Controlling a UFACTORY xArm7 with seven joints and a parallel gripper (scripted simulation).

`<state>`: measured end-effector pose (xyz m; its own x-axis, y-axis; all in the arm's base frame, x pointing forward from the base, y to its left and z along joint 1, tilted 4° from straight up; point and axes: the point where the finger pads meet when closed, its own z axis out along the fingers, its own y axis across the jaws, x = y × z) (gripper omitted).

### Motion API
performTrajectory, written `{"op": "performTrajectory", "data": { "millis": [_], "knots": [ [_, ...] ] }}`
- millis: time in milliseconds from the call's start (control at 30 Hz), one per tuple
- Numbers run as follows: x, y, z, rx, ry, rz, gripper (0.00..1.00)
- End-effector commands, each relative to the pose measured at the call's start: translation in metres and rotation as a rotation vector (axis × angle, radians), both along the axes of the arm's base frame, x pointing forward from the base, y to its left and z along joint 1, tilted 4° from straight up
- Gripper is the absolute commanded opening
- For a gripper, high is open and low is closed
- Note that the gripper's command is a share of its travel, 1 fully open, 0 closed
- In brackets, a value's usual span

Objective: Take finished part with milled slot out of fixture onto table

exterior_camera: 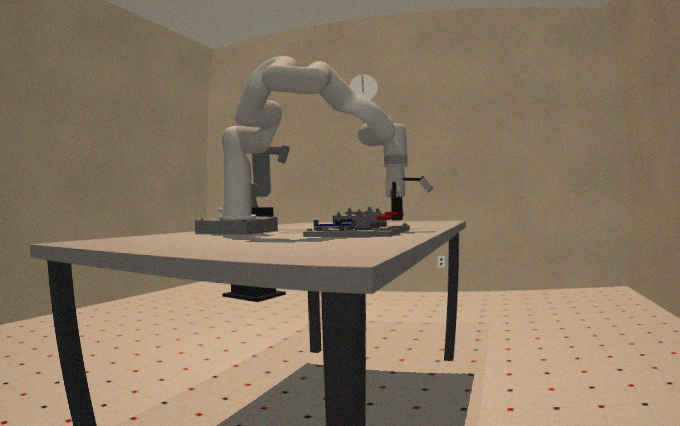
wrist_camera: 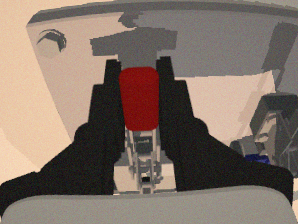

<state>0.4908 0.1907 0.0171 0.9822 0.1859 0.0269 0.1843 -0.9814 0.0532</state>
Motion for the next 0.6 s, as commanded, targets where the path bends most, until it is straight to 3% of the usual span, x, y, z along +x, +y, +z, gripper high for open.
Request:
{"op": "performTrajectory", "data": {
  "millis": [0, 567],
  "knots": [
    [0.0005, 0.001, 0.0034, 0.001, -0.004, 0.001, 0.0],
    [-0.0031, 0.0007, 0.0105, 0.001, -0.004, 0.001, 0.0]
  ]
}}
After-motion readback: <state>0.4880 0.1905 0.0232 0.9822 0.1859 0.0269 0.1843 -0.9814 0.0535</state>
